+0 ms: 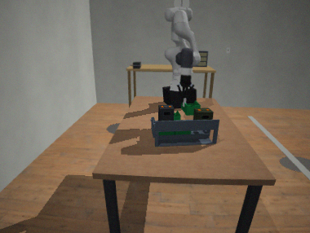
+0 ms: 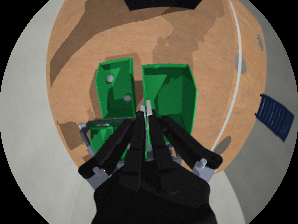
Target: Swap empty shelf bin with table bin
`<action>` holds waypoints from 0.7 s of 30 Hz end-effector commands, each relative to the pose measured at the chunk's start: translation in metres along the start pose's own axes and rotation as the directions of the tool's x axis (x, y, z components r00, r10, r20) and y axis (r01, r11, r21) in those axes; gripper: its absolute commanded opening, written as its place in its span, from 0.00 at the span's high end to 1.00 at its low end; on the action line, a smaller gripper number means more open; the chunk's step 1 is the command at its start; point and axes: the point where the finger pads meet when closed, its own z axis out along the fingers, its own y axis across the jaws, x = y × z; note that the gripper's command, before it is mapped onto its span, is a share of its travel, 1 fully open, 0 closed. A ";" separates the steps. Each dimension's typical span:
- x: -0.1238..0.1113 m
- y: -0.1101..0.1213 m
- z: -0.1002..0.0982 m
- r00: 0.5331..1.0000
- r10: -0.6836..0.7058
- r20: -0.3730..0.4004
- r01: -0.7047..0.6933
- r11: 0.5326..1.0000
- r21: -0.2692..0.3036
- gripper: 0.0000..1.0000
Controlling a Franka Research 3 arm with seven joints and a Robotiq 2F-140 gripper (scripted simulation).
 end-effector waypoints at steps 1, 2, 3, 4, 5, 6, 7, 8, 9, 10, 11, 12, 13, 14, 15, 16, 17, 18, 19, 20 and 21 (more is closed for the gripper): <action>0.002 0.000 0.000 1.000 0.016 -0.004 -0.016 1.000 0.002 1.00; 0.002 0.000 0.000 1.000 0.016 -0.004 -0.016 1.000 0.002 1.00; 0.002 0.000 0.000 1.000 0.016 -0.004 -0.016 1.000 0.002 1.00; 0.002 0.000 0.000 1.000 0.016 -0.004 -0.016 1.000 0.002 1.00; 0.002 0.000 0.000 1.000 0.016 -0.004 -0.016 1.000 0.002 1.00; 0.002 0.000 0.000 1.000 0.016 -0.004 -0.016 1.000 0.002 1.00; 0.002 0.000 0.000 1.000 0.016 -0.004 -0.016 1.000 0.002 1.00; 0.002 0.000 0.000 1.000 0.016 -0.004 -0.016 1.000 0.002 1.00; 0.002 0.000 0.000 1.000 0.016 -0.004 -0.016 1.000 0.002 1.00; 0.002 0.000 0.000 1.000 0.016 -0.004 -0.016 1.000 0.002 1.00; 0.002 -0.001 0.000 1.000 0.016 -0.004 -0.016 1.000 0.002 1.00; 0.002 -0.002 0.000 1.000 0.016 -0.004 -0.016 1.000 0.002 1.00; 0.002 -0.003 0.000 1.000 0.016 -0.004 -0.016 1.000 0.002 1.00; 0.002 -0.005 0.000 1.000 0.016 -0.004 -0.016 1.000 0.002 1.00; 0.002 -0.007 0.000 1.000 0.016 -0.004 -0.016 1.000 0.002 1.00; 0.003 -0.009 0.000 1.000 0.016 -0.004 -0.016 1.000 0.002 1.00; 0.003 -0.012 0.000 1.000 0.016 -0.004 -0.016 1.000 0.002 1.00; 0.003 -0.016 0.000 1.000 0.016 -0.004 -0.016 1.000 0.002 1.00; 0.003 -0.016 0.000 1.000 0.016 -0.004 -0.016 1.000 0.002 1.00; 0.003 -0.016 0.000 1.000 0.016 -0.004 -0.016 1.000 0.002 1.00; 0.004 -0.020 0.000 1.000 0.016 -0.004 -0.016 1.000 0.002 1.00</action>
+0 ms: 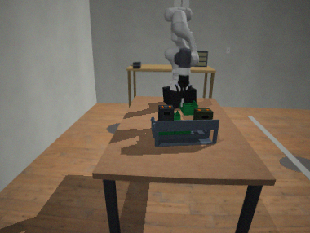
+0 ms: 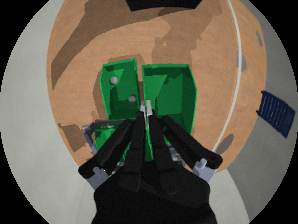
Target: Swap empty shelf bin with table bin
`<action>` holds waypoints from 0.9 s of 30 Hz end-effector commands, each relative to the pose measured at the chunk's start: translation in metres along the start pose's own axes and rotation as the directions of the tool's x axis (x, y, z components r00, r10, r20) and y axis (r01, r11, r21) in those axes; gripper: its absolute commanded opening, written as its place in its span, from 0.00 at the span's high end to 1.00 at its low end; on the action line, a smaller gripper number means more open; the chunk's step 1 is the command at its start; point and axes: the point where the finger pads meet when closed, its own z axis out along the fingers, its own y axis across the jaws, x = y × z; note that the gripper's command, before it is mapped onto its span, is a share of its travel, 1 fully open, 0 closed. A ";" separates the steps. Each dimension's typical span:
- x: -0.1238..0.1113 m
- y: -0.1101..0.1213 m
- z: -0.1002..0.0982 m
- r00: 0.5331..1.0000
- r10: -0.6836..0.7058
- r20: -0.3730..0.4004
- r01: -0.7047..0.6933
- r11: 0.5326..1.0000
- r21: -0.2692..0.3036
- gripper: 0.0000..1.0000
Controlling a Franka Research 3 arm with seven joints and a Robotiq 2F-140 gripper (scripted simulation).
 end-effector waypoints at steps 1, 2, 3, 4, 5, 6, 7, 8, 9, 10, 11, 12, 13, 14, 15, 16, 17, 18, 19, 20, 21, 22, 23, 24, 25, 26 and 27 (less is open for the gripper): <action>0.001 -0.010 -0.001 1.000 -0.017 -0.001 0.017 1.000 0.000 1.00; 0.002 -0.016 -0.001 1.000 -0.017 -0.001 0.017 1.000 0.000 1.00; 0.002 -0.021 -0.001 1.000 -0.017 -0.001 0.017 1.000 0.000 1.00; 0.003 -0.028 -0.001 1.000 -0.017 -0.001 0.017 1.000 0.000 1.00; 0.003 -0.034 -0.001 1.000 -0.017 -0.001 0.017 1.000 0.000 1.00; 0.004 -0.041 -0.001 1.000 -0.017 -0.001 0.017 1.000 0.000 1.00; 0.005 -0.049 -0.001 1.000 -0.017 -0.001 0.017 1.000 0.000 1.00; 0.005 -0.057 -0.001 1.000 -0.017 -0.001 0.017 1.000 0.000 1.00; 0.006 -0.065 -0.001 1.000 -0.017 -0.001 0.017 1.000 0.000 1.00; 0.007 -0.074 -0.001 1.000 -0.017 -0.001 0.017 1.000 0.000 1.00; 0.008 -0.083 -0.001 1.000 -0.017 -0.001 0.017 1.000 0.000 1.00; 0.008 -0.092 -0.001 1.000 -0.017 -0.001 0.017 1.000 0.000 1.00; 0.009 -0.102 -0.001 1.000 -0.017 -0.001 0.017 1.000 0.000 1.00; 0.010 -0.111 -0.001 1.000 -0.017 -0.001 0.017 1.000 0.000 1.00; 0.010 -0.111 -0.001 1.000 -0.017 -0.001 0.017 1.000 0.000 1.00; 0.010 -0.111 -0.001 1.000 -0.017 -0.001 0.017 1.000 0.000 1.00; 0.011 -0.121 -0.001 1.000 -0.017 -0.001 0.017 1.000 0.000 1.00; 0.012 -0.130 -0.001 1.000 -0.017 -0.001 0.017 1.000 0.000 1.00; 0.013 -0.140 -0.001 1.000 -0.017 -0.001 0.017 1.000 0.000 1.00; 0.013 -0.150 -0.001 1.000 -0.017 -0.001 0.017 1.000 0.000 1.00; 0.014 -0.159 -0.001 1.000 -0.017 -0.001 0.017 1.000 0.000 1.00; 0.015 -0.169 -0.001 1.000 -0.017 -0.001 0.017 1.000 0.000 1.00; 0.016 -0.178 -0.001 1.000 -0.017 -0.001 0.017 1.000 0.000 1.00; 0.017 -0.187 -0.001 1.000 -0.017 -0.001 0.017 1.000 0.000 1.00; 0.017 -0.195 -0.001 1.000 -0.017 -0.001 0.017 1.000 0.000 1.00; 0.018 -0.203 -0.001 1.000 -0.017 -0.001 0.017 1.000 0.000 1.00; 0.019 -0.210 -0.001 1.000 -0.017 -0.001 0.017 1.000 0.000 1.00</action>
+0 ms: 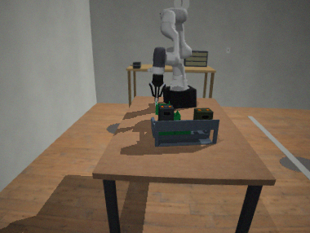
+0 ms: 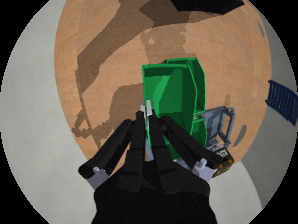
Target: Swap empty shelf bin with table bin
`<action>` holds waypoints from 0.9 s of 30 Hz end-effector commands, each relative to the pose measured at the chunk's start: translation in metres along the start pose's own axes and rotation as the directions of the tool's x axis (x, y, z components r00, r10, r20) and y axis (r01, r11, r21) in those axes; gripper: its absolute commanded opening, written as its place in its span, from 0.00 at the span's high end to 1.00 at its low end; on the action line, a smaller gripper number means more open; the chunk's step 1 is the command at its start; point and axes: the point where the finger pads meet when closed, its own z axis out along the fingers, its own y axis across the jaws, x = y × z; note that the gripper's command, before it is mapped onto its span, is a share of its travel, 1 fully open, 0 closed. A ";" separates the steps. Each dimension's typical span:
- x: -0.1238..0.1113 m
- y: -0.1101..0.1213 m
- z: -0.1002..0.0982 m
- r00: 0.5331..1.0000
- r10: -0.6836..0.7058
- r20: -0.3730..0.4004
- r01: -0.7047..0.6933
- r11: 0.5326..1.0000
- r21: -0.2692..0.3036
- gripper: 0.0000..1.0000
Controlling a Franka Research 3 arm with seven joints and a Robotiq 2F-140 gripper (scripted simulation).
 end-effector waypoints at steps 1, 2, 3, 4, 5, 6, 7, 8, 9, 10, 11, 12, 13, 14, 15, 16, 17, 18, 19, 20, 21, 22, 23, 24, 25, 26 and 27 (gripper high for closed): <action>0.000 -0.024 0.002 0.991 -0.131 -0.004 0.131 0.990 -0.048 1.00; -0.001 -0.030 0.002 0.991 -0.131 -0.004 0.131 0.990 -0.048 1.00; -0.001 -0.036 0.003 0.991 -0.131 -0.004 0.131 0.990 -0.048 1.00; -0.001 -0.040 0.003 0.991 -0.131 -0.004 0.131 0.990 -0.048 1.00; -0.001 -0.040 0.003 0.991 -0.131 -0.004 0.131 0.990 -0.048 1.00; -0.001 -0.040 0.003 0.991 -0.131 -0.004 0.131 0.990 -0.048 1.00; -0.001 -0.044 0.003 0.991 -0.131 -0.004 0.131 0.990 -0.048 1.00; -0.001 -0.048 0.003 0.991 -0.131 -0.004 0.131 0.990 -0.048 1.00; -0.001 -0.051 0.003 0.991 -0.131 -0.004 0.131 0.990 -0.048 1.00; -0.001 -0.054 0.003 0.991 -0.131 -0.004 0.131 0.990 -0.048 1.00; -0.001 -0.056 0.003 0.991 -0.131 -0.004 0.131 0.990 -0.048 1.00; -0.001 -0.058 0.004 0.991 -0.131 -0.004 0.131 0.990 -0.048 1.00; -0.001 -0.059 0.004 0.991 -0.131 -0.004 0.131 0.990 -0.048 1.00; -0.001 -0.060 0.004 0.991 -0.131 -0.004 0.131 0.990 -0.048 1.00; -0.001 -0.061 0.004 0.991 -0.131 -0.004 0.131 0.990 -0.048 1.00; -0.001 -0.061 0.004 0.991 -0.131 -0.004 0.131 0.990 -0.048 1.00; -0.001 -0.062 0.004 0.991 -0.131 -0.004 0.131 0.990 -0.048 1.00; -0.001 -0.062 0.004 0.991 -0.131 -0.004 0.131 0.990 -0.048 1.00; -0.001 -0.062 0.004 0.991 -0.131 -0.004 0.131 0.990 -0.048 1.00; -0.001 -0.062 0.004 0.991 -0.131 -0.004 0.131 0.990 -0.048 1.00; -0.001 -0.062 0.004 0.991 -0.131 -0.004 0.131 0.990 -0.048 1.00; -0.001 -0.062 0.004 0.991 -0.131 -0.004 0.131 0.990 -0.048 1.00; -0.001 -0.062 0.004 0.991 -0.131 -0.004 0.131 0.990 -0.048 1.00; -0.001 -0.062 0.004 0.991 -0.131 -0.004 0.131 0.990 -0.048 1.00; -0.001 -0.062 0.004 0.991 -0.131 -0.004 0.131 0.990 -0.048 1.00; -0.001 -0.062 0.004 0.991 -0.131 -0.004 0.131 0.990 -0.048 1.00; -0.001 -0.062 0.004 0.991 -0.131 -0.004 0.131 0.990 -0.048 1.00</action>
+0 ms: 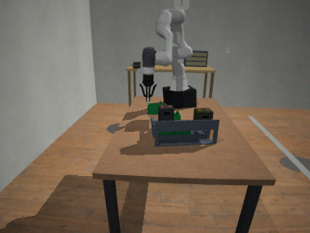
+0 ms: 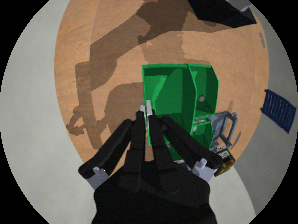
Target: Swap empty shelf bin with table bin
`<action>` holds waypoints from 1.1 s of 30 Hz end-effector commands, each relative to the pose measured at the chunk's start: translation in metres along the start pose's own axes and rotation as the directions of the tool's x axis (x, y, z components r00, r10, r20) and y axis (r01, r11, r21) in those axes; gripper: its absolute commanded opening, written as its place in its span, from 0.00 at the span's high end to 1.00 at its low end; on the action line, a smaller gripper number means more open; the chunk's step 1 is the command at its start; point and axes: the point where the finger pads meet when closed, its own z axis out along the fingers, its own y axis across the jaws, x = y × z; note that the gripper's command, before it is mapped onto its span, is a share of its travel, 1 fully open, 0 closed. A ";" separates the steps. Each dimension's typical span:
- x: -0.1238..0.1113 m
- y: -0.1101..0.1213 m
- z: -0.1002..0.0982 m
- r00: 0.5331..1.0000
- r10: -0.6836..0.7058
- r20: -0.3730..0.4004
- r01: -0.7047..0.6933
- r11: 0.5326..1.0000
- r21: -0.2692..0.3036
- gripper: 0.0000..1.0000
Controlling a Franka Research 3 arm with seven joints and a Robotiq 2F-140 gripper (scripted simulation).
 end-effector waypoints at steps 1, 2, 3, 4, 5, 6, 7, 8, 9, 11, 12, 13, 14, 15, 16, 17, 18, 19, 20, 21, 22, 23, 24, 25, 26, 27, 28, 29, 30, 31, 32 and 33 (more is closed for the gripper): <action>0.000 0.001 0.000 0.999 -0.044 -0.001 0.044 0.999 -0.009 1.00; 0.000 0.001 0.000 0.999 -0.044 -0.001 0.044 0.999 -0.009 1.00; 0.000 0.001 0.000 0.999 -0.044 -0.001 0.044 0.999 -0.009 1.00; 0.000 0.001 0.000 0.999 -0.044 -0.001 0.044 0.999 -0.009 1.00; 0.000 0.001 0.000 0.999 -0.044 -0.001 0.044 0.999 -0.009 1.00; 0.000 0.001 0.000 0.999 -0.044 -0.001 0.044 0.999 -0.009 1.00; 0.000 0.001 0.001 0.999 -0.044 -0.001 0.044 0.999 -0.009 1.00; 0.000 0.001 0.001 0.999 -0.044 -0.001 0.044 0.999 -0.009 1.00; 0.000 0.001 0.001 0.999 -0.044 -0.001 0.044 0.999 -0.009 1.00; 0.000 0.001 0.003 0.999 -0.044 -0.001 0.044 0.999 -0.009 1.00; 0.000 0.001 0.003 0.999 -0.044 -0.001 0.044 0.999 -0.009 1.00; 0.000 0.001 0.003 0.999 -0.044 -0.001 0.044 0.999 -0.009 1.00; 0.000 0.001 0.004 0.999 -0.044 -0.001 0.044 0.999 -0.009 1.00; 0.000 0.001 0.006 0.999 -0.044 -0.001 0.044 0.999 -0.009 1.00; 0.001 0.001 0.007 0.999 -0.044 -0.001 0.044 0.999 -0.009 1.00; 0.001 0.001 0.009 0.999 -0.044 -0.001 0.044 0.999 -0.009 1.00; 0.001 0.001 0.011 0.999 -0.044 -0.001 0.044 0.999 -0.009 1.00; 0.001 0.001 0.013 0.999 -0.044 -0.001 0.044 0.999 -0.009 1.00; 0.001 0.001 0.016 0.999 -0.044 -0.001 0.044 0.999 -0.009 1.00; 0.001 0.001 0.018 0.999 -0.044 -0.001 0.044 0.999 -0.009 1.00; 0.001 0.001 0.021 0.999 -0.044 -0.001 0.044 0.999 -0.009 1.00; 0.001 0.001 0.023 0.999 -0.044 -0.001 0.044 0.999 -0.009 1.00; 0.001 0.001 0.026 0.999 -0.044 -0.001 0.044 0.999 -0.009 1.00; 0.001 0.001 0.029 0.999 -0.044 -0.001 0.044 0.999 -0.009 1.00; 0.001 0.001 0.032 0.999 -0.044 -0.001 0.044 0.999 -0.009 1.00; 0.001 0.001 0.035 0.999 -0.044 -0.001 0.044 0.999 -0.009 1.00; 0.001 0.001 0.038 0.999 -0.044 -0.001 0.044 0.999 -0.009 1.00; 0.001 0.001 0.038 0.999 -0.044 -0.001 0.044 0.999 -0.009 1.00; 0.001 0.001 0.038 0.999 -0.044 -0.001 0.044 0.999 -0.009 1.00; 0.001 0.001 0.042 0.999 -0.044 -0.001 0.044 0.999 -0.009 1.00; 0.001 0.002 0.045 0.999 -0.044 -0.001 0.044 0.999 -0.009 1.00; 0.001 0.002 0.048 0.999 -0.044 -0.001 0.044 0.999 -0.009 1.00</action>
